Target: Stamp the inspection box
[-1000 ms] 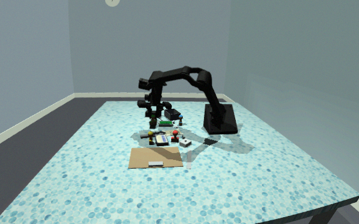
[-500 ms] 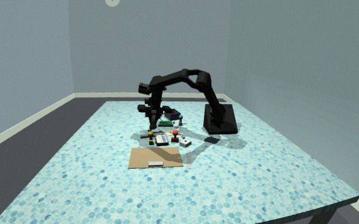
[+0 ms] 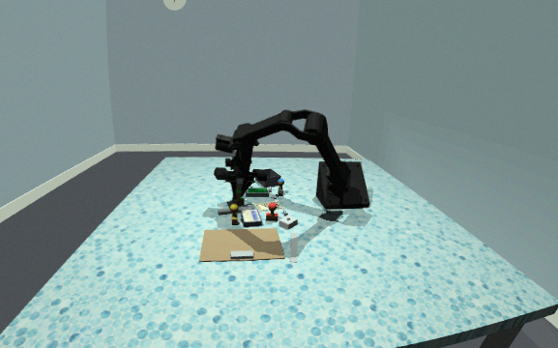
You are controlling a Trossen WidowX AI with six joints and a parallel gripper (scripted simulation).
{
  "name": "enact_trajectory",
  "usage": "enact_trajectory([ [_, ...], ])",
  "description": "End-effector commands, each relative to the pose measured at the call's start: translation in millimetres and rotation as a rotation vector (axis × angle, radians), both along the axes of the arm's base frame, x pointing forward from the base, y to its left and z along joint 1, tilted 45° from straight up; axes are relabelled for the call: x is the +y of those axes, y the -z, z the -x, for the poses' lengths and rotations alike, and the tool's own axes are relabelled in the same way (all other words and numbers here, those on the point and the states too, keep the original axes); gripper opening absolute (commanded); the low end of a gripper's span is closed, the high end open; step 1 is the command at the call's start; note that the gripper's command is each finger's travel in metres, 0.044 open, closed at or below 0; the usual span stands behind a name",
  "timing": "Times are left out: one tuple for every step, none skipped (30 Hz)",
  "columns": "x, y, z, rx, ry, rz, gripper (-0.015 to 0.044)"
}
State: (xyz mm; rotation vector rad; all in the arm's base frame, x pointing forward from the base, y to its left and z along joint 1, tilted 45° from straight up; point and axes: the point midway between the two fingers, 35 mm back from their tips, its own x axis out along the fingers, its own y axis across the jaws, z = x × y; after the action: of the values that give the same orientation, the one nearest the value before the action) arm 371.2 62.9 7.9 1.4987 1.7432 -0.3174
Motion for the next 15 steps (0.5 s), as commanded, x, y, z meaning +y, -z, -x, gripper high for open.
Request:
enact_trajectory([
  [0.0,0.0,0.0,0.000,0.000,0.000,0.0026],
  [0.0,0.0,0.0,0.000,0.000,0.000,0.0052],
  [0.0,0.0,0.0,0.000,0.000,0.000,0.0079],
  [0.0,0.0,0.0,0.000,0.000,0.000,0.0105],
  [0.0,0.0,0.0,0.000,0.000,0.000,0.0131],
  [0.0,0.0,0.0,0.000,0.000,0.000,0.0157],
  [0.0,0.0,0.0,0.000,0.000,0.000,0.0184],
  [0.0,0.0,0.0,0.000,0.000,0.000,0.0210],
  [0.0,0.0,0.0,0.000,0.000,0.000,0.0236],
  [0.0,0.0,0.0,0.000,0.000,0.000,0.0254],
  [0.0,0.0,0.0,0.000,0.000,0.000,0.0254],
  [0.0,0.0,0.0,0.000,0.000,0.000,0.0254],
  [-1.4,-1.3,-0.6,0.000,0.000,0.000,0.0254],
  [-5.7,-5.1,-2.5,0.001,0.000,0.001,0.0254],
  [-12.9,-11.6,-5.2,0.002,0.001,0.003,0.0254],
])
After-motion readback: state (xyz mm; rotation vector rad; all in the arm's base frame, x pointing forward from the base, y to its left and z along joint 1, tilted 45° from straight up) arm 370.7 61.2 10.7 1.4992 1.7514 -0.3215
